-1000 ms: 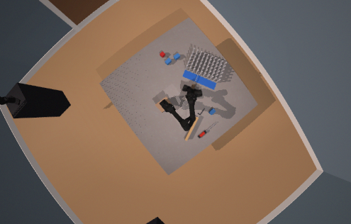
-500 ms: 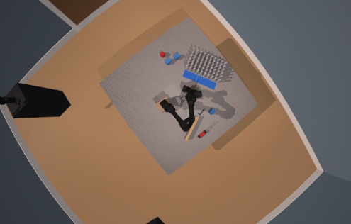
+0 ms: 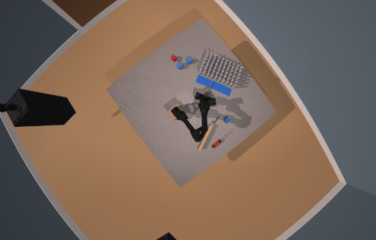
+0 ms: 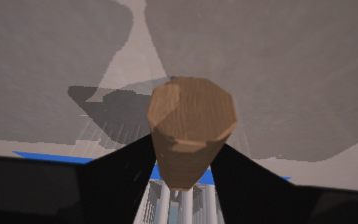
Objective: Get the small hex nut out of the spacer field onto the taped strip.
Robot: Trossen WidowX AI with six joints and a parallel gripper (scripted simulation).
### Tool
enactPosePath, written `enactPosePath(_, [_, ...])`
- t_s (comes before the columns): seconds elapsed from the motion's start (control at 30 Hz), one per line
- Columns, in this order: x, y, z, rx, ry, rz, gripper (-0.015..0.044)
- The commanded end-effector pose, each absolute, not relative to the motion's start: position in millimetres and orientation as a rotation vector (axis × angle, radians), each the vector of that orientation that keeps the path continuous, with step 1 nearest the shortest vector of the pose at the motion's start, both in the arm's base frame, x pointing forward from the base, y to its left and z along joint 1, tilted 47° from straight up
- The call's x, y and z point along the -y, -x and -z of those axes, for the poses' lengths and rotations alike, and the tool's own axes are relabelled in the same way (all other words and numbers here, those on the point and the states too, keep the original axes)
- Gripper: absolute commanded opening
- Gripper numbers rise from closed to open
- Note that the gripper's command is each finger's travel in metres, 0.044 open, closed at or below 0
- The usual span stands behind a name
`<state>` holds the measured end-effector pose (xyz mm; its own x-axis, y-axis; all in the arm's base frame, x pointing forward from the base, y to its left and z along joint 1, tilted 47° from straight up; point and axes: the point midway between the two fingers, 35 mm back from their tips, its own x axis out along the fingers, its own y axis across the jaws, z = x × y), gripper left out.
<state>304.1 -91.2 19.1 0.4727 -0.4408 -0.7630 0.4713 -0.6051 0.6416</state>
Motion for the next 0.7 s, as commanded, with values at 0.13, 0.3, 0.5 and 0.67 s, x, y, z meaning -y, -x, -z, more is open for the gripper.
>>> enactPosePath(0.13, [91.8,-300.3,-20.6,-0.033,-1.819,1.271,0.0])
enactPosePath(0.3, [92.6,-298.0,-21.6,-0.033,-1.819,1.271,0.0])
enactPosePath(0.5, [93.6,-295.3,-22.7,-0.033,-1.819,1.271,0.0])
enactPosePath(0.67, [94.4,-293.1,-23.6,-0.033,-1.819,1.271,0.0])
